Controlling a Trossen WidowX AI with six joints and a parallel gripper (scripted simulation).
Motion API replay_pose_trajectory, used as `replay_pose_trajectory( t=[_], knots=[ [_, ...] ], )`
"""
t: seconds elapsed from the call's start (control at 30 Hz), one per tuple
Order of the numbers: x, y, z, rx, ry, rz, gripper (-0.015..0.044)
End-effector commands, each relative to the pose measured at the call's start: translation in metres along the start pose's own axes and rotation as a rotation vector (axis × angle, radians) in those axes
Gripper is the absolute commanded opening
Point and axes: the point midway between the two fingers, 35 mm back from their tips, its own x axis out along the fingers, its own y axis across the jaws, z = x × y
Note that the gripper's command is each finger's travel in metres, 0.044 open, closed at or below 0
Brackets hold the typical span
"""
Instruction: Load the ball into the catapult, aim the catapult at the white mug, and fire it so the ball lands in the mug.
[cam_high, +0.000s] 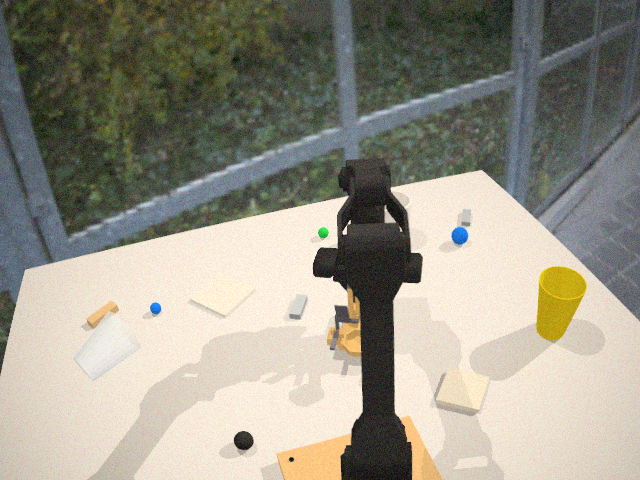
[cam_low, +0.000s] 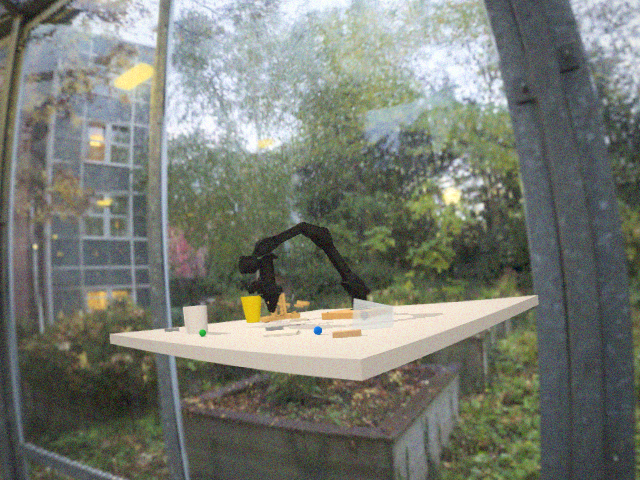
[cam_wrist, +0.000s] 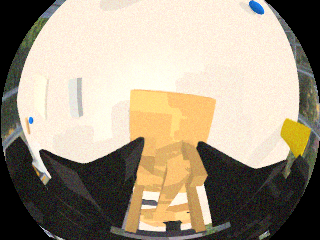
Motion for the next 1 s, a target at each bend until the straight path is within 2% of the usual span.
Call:
replay_pose_trajectory(
  t=[0.0,0.97],
  knots=[
    [-0.026,0.001,0.003,0.0,-0.037,0.007,0.0],
    [0.016,0.0,0.006,0.002,-0.036,0.005,0.0]
  ],
)
